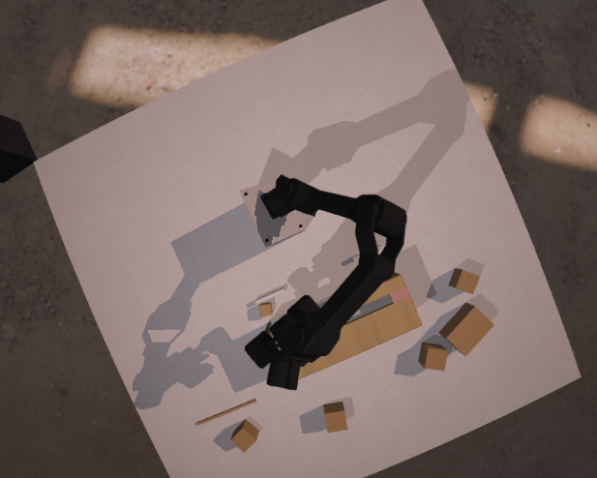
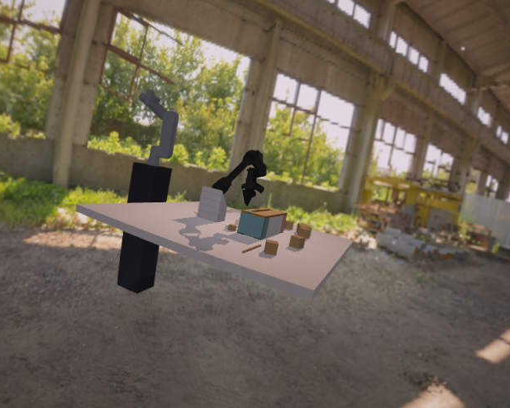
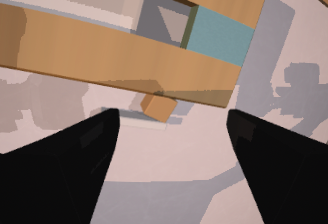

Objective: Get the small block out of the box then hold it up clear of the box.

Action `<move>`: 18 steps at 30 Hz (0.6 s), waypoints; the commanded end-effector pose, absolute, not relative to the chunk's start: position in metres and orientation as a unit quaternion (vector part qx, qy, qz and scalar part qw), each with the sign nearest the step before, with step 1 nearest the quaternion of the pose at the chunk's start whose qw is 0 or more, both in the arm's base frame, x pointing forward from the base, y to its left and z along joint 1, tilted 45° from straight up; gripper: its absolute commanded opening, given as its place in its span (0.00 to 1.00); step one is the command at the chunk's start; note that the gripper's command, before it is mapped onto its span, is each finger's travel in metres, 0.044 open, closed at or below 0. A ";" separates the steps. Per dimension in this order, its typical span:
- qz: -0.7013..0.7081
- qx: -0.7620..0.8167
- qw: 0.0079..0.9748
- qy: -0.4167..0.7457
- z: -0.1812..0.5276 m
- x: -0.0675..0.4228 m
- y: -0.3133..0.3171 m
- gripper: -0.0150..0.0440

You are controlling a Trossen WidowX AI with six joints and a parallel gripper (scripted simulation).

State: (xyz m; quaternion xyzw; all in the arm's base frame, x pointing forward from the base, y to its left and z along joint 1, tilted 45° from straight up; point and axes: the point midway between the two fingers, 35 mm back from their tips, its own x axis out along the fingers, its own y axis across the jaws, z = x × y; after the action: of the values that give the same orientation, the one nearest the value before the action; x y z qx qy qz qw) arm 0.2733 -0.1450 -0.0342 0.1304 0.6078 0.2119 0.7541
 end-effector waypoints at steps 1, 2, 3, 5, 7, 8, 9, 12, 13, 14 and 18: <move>-0.054 0.497 0.616 0.609 -0.046 0.260 -0.154 0.74; -0.071 0.517 0.601 0.606 -0.047 0.260 -0.155 0.74; -0.088 0.537 0.585 0.601 -0.047 0.259 -0.156 0.74; -0.120 0.575 0.553 0.591 -0.048 0.258 -0.157 0.74; -0.152 0.614 0.516 0.578 -0.050 0.256 -0.159 0.74; -0.167 0.631 0.498 0.571 -0.050 0.255 -0.159 0.74; -0.182 0.648 0.479 0.564 -0.051 0.255 -0.160 0.74; -0.226 0.694 0.418 0.541 -0.052 0.253 -0.162 0.74; -0.240 0.708 0.397 0.532 -0.052 0.252 -0.162 0.74; -0.254 0.722 0.375 0.523 -0.053 0.252 -0.163 0.74; -0.305 0.771 0.283 0.482 -0.055 0.249 -0.166 0.74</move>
State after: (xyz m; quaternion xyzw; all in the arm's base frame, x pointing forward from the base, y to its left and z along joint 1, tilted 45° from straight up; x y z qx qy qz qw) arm 0.2645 -0.1627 -0.0418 0.5395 0.5947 -0.1016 0.5873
